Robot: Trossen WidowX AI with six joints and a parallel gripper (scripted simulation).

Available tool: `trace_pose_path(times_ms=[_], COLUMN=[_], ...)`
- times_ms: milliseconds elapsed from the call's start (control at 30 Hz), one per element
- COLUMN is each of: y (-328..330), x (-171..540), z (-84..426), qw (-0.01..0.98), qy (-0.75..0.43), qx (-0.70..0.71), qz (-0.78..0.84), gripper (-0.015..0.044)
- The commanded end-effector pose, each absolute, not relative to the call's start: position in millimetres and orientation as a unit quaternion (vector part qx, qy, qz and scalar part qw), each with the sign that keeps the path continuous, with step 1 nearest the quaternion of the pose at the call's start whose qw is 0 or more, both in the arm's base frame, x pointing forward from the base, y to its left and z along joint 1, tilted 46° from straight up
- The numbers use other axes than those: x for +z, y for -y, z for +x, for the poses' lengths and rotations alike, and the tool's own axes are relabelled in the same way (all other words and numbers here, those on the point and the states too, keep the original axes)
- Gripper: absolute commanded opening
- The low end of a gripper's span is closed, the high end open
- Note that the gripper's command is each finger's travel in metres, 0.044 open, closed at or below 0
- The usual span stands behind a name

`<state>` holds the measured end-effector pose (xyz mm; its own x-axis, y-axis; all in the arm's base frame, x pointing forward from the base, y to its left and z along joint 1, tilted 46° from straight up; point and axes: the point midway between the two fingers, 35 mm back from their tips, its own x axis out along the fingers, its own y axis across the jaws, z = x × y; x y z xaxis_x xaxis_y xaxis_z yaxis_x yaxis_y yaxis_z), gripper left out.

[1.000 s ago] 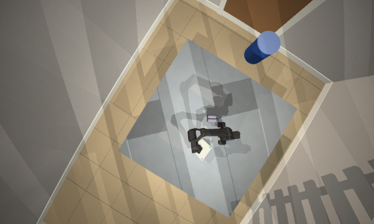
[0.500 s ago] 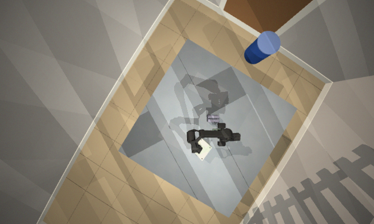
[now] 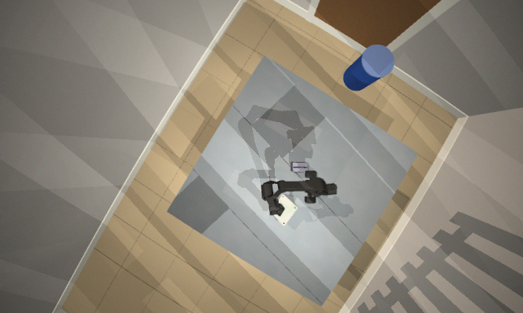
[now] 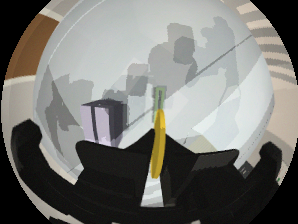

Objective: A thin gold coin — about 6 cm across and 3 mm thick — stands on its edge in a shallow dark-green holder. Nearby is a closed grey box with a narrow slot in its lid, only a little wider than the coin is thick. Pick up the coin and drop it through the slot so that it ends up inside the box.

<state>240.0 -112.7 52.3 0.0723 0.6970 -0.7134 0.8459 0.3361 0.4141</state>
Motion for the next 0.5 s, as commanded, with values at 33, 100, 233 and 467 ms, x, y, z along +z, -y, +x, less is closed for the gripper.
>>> trace_pose_path(times_ms=[33, 100, 233, 467], y=[107.3, 105.3, 100.7, 92.7], x=[60.0, 62.6, 67.7, 76.2], z=[250.2, 253.6, 259.6, 269.0], qw=[0.46, 0.46, 0.461, 0.463], qy=[-0.675, -0.675, -0.676, -0.677], qx=[-0.082, -0.082, -0.081, -0.078], qz=[0.571, 0.571, 0.569, 0.567], gripper=[0.0, 0.0, 0.0, 0.0])
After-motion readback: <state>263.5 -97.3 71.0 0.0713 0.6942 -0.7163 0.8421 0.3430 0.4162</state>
